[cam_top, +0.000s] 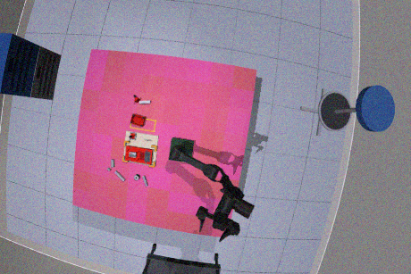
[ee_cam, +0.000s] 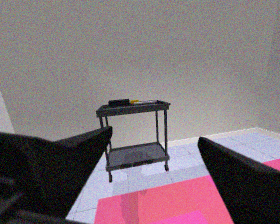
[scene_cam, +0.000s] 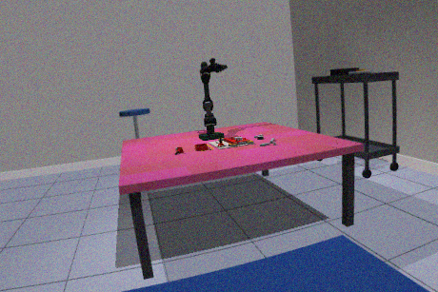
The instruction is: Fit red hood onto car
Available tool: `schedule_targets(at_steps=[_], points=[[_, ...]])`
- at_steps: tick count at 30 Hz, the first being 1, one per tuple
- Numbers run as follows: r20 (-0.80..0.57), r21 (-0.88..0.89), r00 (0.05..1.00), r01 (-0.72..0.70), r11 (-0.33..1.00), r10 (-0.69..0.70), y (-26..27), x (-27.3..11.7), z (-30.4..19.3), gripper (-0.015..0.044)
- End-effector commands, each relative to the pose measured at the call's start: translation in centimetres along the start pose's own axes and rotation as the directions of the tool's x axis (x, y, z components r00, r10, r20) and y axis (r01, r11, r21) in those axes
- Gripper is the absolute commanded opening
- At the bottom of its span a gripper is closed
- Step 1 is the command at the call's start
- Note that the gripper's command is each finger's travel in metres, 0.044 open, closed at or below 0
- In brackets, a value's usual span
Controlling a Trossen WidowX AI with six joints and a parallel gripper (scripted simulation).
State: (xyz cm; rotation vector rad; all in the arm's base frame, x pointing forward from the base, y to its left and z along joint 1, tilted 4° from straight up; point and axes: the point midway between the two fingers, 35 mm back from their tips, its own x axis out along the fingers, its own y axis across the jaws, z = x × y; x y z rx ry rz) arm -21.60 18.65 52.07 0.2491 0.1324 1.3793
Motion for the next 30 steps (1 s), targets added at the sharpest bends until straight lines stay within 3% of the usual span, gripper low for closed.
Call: schedule_targets(at_steps=[1,2,4,15,30], points=[[0.0,0.0,1.0,0.0,1.0,0.0,0.0,0.0,0.0,0.0414],[0.0,0.0,1.0,0.0,1.0,0.0,0.0,0.0,0.0,0.0387],[0.014,-0.014,1.0,0.008,1.0,-0.008,-0.3,0.1,0.4,0.044],[0.198,-0.076,0.97,0.161,0.984,-0.144,-9.9,0.8,7.8,0.044],[0.323,0.002,0.856,0.427,0.904,-0.405,-29.5,-1.3,13.7,0.044]])
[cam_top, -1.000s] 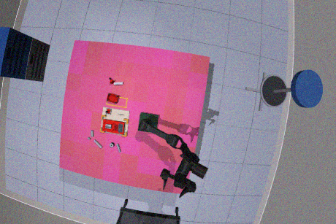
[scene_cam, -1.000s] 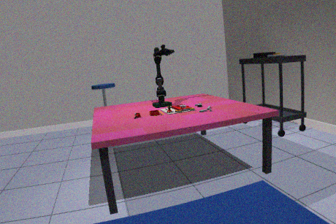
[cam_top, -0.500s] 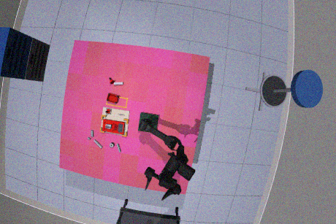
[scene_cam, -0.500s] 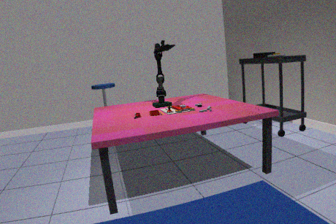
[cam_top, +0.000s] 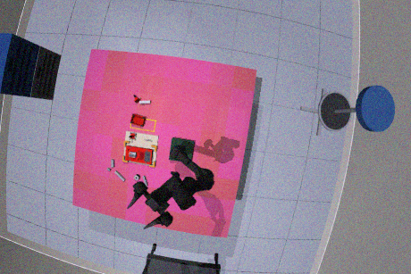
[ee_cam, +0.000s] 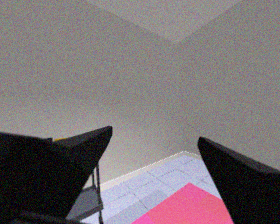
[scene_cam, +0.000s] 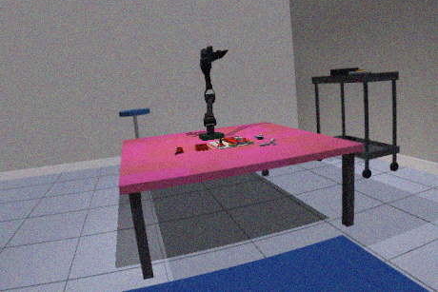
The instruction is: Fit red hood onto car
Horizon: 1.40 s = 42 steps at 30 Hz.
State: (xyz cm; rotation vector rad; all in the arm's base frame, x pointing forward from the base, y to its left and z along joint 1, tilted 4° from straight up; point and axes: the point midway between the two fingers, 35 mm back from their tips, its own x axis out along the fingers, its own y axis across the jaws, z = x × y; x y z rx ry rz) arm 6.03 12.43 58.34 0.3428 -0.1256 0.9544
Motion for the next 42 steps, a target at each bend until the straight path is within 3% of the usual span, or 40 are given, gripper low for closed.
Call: schedule_targets(at_steps=[1,12,21,32,42], points=[[0.021,0.007,0.996,0.082,0.997,-0.082,-5.0,1.1,0.1,0.044],[0.016,-0.022,0.958,0.287,0.958,-0.287,-18.4,2.4,-2.6,0.044],[-0.03,-0.054,0.883,0.467,0.883,-0.469,-29.6,1.1,-7.4,0.044],[-0.141,-0.122,0.732,0.656,0.745,-0.667,-40.9,-3.5,-16.7,0.044],[-0.284,-0.212,0.551,0.762,0.612,-0.785,-46.9,-9.8,-27.0,0.044]])
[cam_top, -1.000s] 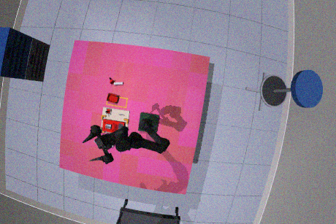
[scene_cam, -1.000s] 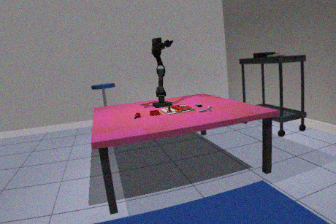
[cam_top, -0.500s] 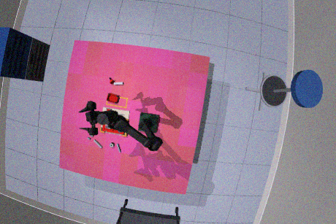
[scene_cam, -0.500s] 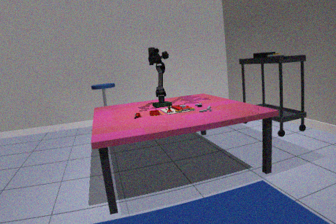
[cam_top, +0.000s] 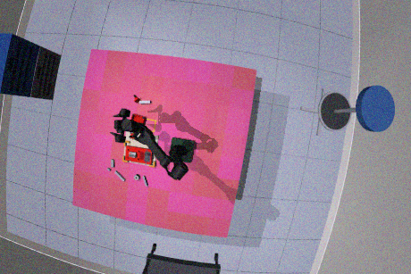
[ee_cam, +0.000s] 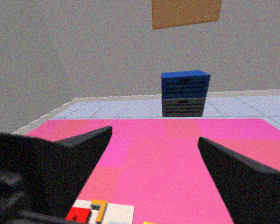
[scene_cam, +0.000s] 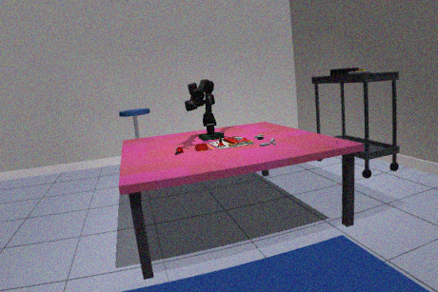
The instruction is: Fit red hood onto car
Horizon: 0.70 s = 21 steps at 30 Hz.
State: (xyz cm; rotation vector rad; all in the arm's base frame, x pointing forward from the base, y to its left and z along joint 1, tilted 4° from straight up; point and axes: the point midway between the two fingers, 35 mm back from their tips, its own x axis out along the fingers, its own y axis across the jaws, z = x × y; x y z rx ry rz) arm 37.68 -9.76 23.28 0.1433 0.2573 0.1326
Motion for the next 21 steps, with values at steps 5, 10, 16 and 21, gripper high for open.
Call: schedule_targets(at_steps=[5,10,16,21], points=[[-0.175,-0.053,0.976,0.122,0.991,-0.13,-4.0,0.6,-10.1,0.044],[-0.293,-0.102,0.936,0.174,0.98,-0.196,-5.5,-0.4,-16.6,0.044],[-0.309,-0.109,0.929,0.179,0.978,-0.204,-5.7,-0.6,-17.5,0.044],[-0.308,-0.11,0.929,0.179,0.978,-0.205,-5.7,-0.5,-17.8,0.044]])
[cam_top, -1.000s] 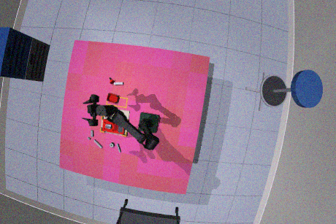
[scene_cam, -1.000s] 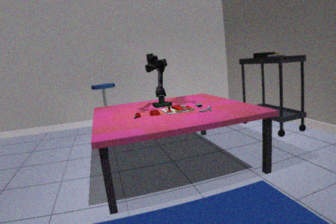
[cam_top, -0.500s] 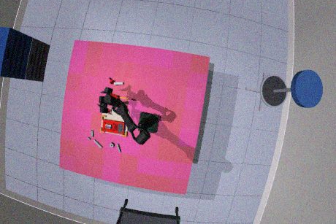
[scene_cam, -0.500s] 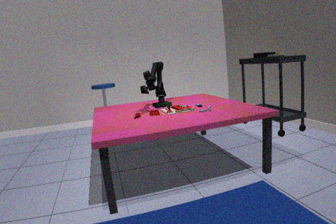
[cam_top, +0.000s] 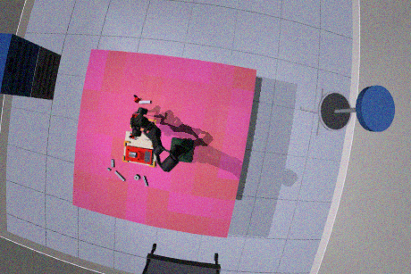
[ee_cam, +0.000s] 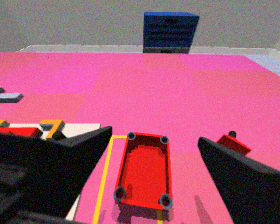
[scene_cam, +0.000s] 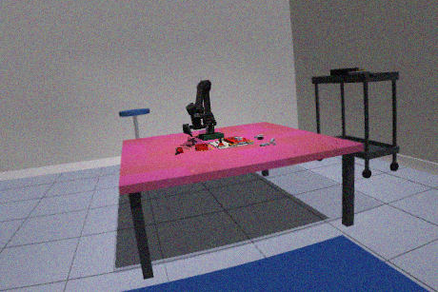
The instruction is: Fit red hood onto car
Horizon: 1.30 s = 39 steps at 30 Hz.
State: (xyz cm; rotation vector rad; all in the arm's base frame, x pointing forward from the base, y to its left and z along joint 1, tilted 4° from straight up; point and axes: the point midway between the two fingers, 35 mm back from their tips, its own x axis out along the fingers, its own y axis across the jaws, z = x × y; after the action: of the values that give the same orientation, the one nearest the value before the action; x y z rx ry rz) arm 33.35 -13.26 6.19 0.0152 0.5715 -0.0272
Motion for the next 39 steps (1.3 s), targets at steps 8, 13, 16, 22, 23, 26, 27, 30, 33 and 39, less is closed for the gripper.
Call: schedule_targets(at_steps=[8,13,16,22,23,26,27,30,33,39], points=[[-0.012,0.0,1.0,0.004,1.0,-0.004,0.0,0.6,-1.2,0.044],[-0.011,-0.001,1.0,0.004,1.0,-0.004,0.0,0.8,-1.5,0.044],[-0.01,-0.001,1.0,0.005,1.0,-0.005,0.0,1.0,-1.7,0.044],[-0.008,-0.002,1.0,0.005,1.0,-0.005,0.0,1.2,-2.1,0.044],[-0.008,-0.003,1.0,0.005,1.0,-0.005,0.0,1.3,-2.2,0.044],[-0.007,-0.003,1.0,0.006,1.0,-0.006,0.0,1.4,-2.4,0.044],[-0.007,-0.003,1.0,0.006,1.0,-0.006,0.0,1.4,-2.4,0.044],[-0.006,-0.004,1.0,0.006,1.0,-0.006,0.1,1.5,-2.7,0.044],[-0.005,-0.004,1.0,0.006,1.0,-0.006,0.1,1.7,-2.9,0.044],[-0.003,-0.005,1.0,0.007,1.0,-0.007,0.1,1.9,-3.3,0.044]])
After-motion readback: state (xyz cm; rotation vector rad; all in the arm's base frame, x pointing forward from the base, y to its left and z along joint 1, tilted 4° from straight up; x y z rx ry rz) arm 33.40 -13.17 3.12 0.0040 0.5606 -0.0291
